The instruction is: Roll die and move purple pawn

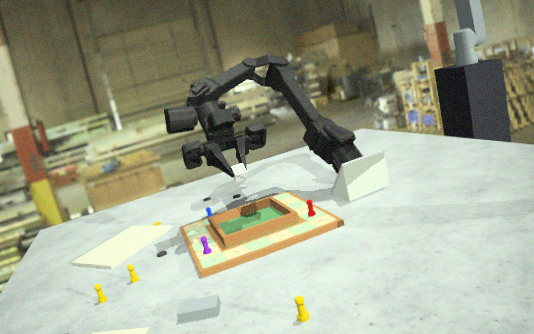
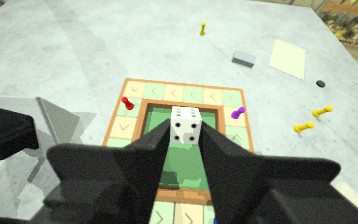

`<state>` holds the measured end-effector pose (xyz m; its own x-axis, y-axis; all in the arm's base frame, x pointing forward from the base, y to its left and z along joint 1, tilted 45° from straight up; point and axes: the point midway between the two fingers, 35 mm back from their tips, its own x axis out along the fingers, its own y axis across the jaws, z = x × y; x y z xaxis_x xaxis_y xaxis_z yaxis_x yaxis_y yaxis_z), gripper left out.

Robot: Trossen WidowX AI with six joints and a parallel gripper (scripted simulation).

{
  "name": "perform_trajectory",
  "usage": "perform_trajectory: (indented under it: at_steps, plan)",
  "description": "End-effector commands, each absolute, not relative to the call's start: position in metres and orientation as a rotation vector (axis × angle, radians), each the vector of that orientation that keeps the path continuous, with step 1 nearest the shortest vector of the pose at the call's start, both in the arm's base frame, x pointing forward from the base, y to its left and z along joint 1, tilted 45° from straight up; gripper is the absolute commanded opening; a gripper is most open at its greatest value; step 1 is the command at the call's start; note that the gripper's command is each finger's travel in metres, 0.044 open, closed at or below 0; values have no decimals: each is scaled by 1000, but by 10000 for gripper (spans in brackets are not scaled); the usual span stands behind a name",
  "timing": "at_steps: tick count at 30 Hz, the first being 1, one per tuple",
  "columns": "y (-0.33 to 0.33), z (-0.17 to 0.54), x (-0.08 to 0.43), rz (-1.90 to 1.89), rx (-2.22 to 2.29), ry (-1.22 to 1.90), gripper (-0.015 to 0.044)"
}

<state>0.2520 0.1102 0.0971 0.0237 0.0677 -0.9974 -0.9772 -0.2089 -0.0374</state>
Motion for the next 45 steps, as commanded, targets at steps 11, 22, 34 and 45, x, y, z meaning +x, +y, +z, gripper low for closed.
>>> perform_trajectory:
  at_steps: [11,22,34,45]
  plan:
    - [111,98,252,1369,-1327,1029,0]
    - [117,105,251,1369,-1326,1029,263]
    - [126,94,244,1172,-1552,1364,440]
    - [123,77,251,777,-1977,1542,440]
